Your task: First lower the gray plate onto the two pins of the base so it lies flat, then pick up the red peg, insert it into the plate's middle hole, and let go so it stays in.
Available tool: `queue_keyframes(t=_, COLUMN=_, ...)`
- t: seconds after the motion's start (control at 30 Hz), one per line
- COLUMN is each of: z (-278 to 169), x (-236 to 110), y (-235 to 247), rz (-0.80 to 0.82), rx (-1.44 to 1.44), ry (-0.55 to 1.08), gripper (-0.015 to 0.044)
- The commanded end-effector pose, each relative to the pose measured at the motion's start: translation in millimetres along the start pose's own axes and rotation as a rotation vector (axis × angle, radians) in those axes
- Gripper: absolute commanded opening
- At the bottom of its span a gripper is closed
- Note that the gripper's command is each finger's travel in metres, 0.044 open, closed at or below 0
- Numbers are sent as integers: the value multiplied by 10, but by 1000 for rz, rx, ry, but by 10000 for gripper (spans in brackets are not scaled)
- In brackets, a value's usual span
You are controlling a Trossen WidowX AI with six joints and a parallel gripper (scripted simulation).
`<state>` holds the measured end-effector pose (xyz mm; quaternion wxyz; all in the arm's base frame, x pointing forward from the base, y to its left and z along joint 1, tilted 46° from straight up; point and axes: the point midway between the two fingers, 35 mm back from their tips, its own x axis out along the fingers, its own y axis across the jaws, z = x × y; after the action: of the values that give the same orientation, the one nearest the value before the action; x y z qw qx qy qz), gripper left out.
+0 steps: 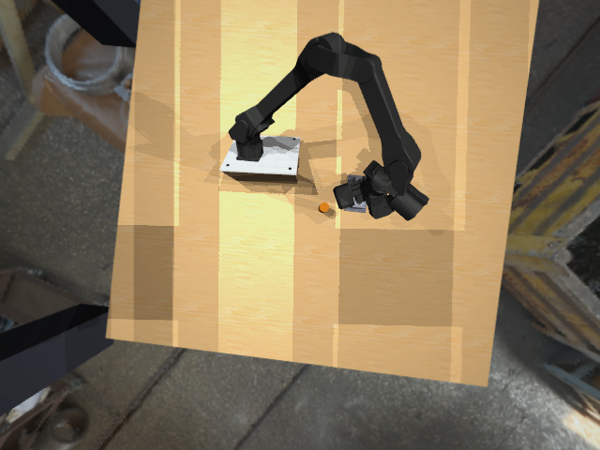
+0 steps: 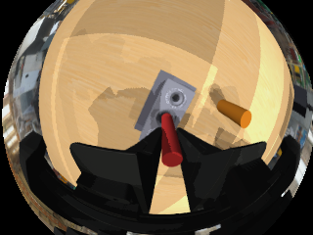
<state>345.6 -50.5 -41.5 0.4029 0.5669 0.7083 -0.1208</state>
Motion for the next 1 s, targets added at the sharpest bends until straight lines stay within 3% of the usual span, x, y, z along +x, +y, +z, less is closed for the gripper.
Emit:
queue_keyframes(t=0.0, z=3, x=-9, y=2, rz=2, rx=0, ry=-1, gripper=0)
queue_keyframes(t=0.97, z=-6, x=14, y=19, rz=-2, rx=-3, ry=-2, gripper=0)
